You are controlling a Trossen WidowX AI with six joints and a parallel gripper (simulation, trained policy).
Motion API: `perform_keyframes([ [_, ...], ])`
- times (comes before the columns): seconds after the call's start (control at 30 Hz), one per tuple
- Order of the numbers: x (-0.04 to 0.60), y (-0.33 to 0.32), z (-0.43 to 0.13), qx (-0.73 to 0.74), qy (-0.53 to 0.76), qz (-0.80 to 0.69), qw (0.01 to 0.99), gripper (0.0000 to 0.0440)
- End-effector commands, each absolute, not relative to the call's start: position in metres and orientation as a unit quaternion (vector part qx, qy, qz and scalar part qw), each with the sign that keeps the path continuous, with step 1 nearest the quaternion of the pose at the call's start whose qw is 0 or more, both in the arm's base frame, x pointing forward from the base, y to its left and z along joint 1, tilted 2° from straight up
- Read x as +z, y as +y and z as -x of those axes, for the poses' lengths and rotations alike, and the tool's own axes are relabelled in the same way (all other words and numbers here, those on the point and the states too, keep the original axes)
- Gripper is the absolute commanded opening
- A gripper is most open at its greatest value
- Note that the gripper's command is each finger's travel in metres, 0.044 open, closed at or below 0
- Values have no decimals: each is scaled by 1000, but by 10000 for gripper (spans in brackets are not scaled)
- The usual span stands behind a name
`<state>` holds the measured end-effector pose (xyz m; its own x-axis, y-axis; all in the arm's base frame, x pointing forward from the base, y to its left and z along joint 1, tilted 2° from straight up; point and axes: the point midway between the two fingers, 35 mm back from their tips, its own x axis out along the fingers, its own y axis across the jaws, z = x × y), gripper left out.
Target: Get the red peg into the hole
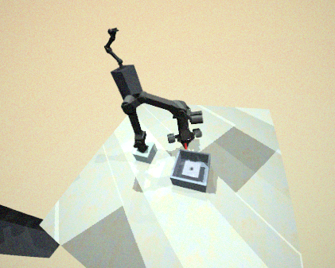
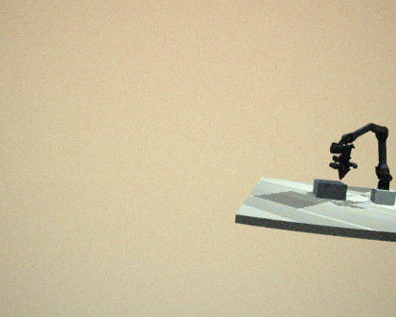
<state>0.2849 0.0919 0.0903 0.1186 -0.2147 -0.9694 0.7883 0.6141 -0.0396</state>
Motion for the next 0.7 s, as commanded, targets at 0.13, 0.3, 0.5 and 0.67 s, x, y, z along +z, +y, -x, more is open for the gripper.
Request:
perform_keyframes([
  [0.13,86,63,-311,-368,549,-261,704,0],
  [0.3,79,44,-327,-367,550,-261,703,0],
  [0.5,68,25,-341,-355,561,-259,701,0],
  [0.67,52,16,-348,-339,576,-253,700,0],
])
